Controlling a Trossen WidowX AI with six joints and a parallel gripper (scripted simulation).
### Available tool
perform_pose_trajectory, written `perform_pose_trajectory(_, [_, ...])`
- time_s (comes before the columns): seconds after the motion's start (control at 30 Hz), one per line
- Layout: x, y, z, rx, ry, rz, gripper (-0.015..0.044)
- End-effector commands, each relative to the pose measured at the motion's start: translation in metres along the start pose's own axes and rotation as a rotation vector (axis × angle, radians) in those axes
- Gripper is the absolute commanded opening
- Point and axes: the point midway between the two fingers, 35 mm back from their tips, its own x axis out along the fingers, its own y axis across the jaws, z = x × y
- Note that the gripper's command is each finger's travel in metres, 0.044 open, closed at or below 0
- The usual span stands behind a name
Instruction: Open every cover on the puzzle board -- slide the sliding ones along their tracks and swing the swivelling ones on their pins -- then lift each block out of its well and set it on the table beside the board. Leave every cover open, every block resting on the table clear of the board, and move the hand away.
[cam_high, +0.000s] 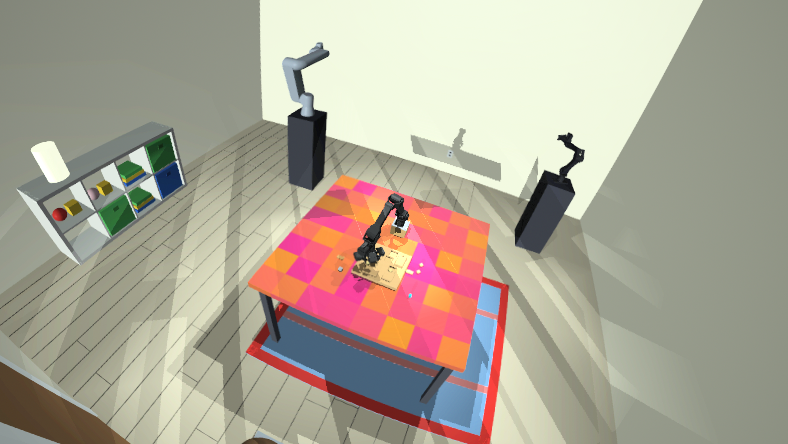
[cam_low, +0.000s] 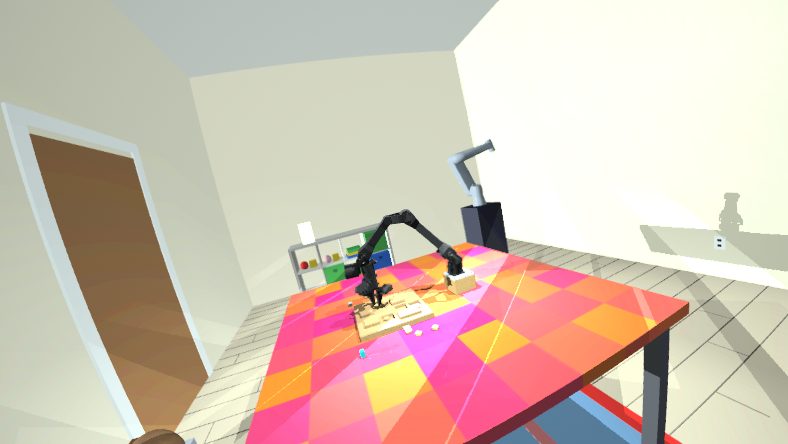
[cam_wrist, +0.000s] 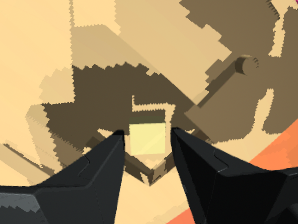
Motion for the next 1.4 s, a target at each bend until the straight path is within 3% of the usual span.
perform_pose_trajectory(0.0, [0.0,0.0,0.0,0.0,0.0,-0.001,0.0117])
perform_pose_trajectory(0.2, [0.0,0.0,0.0,0.0,0.0,-0.001,0.008])
perform_pose_trajectory(1.37, [-0.04,0.0,0.0,0.001,0.003,-0.003,0.008])
